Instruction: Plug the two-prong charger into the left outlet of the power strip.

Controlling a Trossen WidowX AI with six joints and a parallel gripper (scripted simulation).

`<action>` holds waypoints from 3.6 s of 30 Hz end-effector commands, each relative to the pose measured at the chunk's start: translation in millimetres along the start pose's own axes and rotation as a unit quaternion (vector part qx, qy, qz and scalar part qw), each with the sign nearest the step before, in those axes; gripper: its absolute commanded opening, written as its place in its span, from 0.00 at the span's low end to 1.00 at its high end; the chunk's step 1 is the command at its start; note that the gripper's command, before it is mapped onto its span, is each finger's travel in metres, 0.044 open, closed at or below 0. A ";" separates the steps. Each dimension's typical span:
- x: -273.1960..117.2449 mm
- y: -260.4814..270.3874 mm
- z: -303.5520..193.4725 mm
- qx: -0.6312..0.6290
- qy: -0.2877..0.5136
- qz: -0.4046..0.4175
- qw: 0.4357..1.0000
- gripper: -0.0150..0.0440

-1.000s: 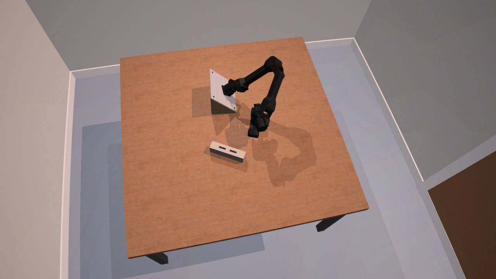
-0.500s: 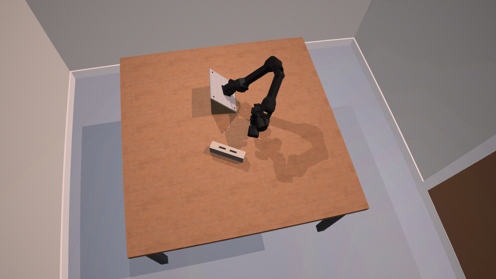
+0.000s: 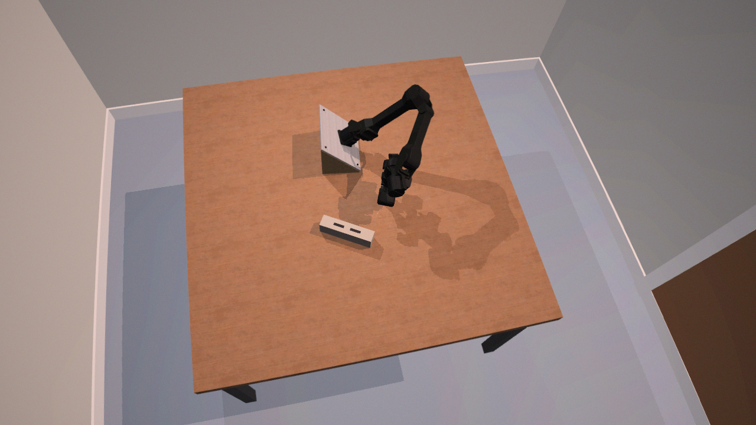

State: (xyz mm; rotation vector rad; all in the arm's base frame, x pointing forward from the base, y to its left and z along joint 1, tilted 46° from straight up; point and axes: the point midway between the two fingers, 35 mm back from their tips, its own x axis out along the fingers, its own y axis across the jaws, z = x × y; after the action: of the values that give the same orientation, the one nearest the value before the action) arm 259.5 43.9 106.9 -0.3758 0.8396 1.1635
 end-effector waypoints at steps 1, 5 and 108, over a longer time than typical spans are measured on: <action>-16.8 -0.6 -1.0 -0.001 -0.002 -0.002 1.000 0.25; -26.0 -0.2 -2.6 -0.001 -0.003 -0.001 1.000 0.25; 21.5 -62.1 -63.8 0.742 -0.004 0.054 0.668 0.25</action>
State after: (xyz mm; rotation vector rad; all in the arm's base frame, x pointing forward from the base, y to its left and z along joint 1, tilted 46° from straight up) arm 293.3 -6.4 41.7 1.0204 1.5180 0.2838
